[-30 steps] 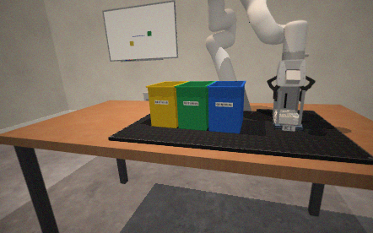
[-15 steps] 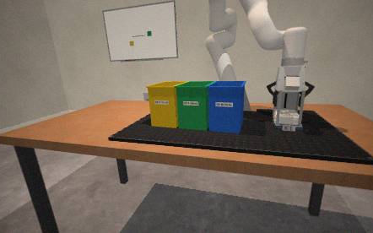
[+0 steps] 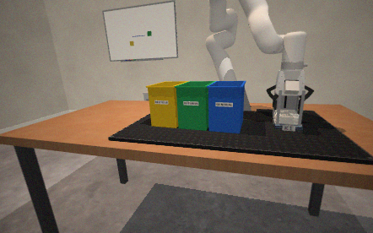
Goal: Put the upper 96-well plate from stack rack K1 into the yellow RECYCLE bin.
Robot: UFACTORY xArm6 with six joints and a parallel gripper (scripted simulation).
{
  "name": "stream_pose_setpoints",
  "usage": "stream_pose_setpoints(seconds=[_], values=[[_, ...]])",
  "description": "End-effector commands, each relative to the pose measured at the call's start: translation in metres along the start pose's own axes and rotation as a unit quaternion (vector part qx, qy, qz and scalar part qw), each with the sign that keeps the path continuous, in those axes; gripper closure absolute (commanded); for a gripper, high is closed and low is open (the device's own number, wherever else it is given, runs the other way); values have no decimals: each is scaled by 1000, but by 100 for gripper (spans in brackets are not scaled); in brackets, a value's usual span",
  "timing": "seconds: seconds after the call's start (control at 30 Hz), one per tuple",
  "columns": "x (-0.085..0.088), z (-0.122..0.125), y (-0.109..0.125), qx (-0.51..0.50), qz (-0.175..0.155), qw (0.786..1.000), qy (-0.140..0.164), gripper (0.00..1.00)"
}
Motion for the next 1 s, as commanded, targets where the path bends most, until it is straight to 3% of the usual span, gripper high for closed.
stream_pose_setpoints(seconds=[0.0, 0.97], values=[[1, -1, -1, 0, 1, 1000, -1, 0], [-14, -1, -1, 0, 1, 1000, -1, 0]])
Point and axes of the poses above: the point where the finger pads meet when closed, its own x axis back along the fingers, its own z axis across the jaws, y = z × x, the point moved 9 cm from there along x, back along the fingers, and after that the axes turned 5 degrees about -x, right-handed, at the moved point
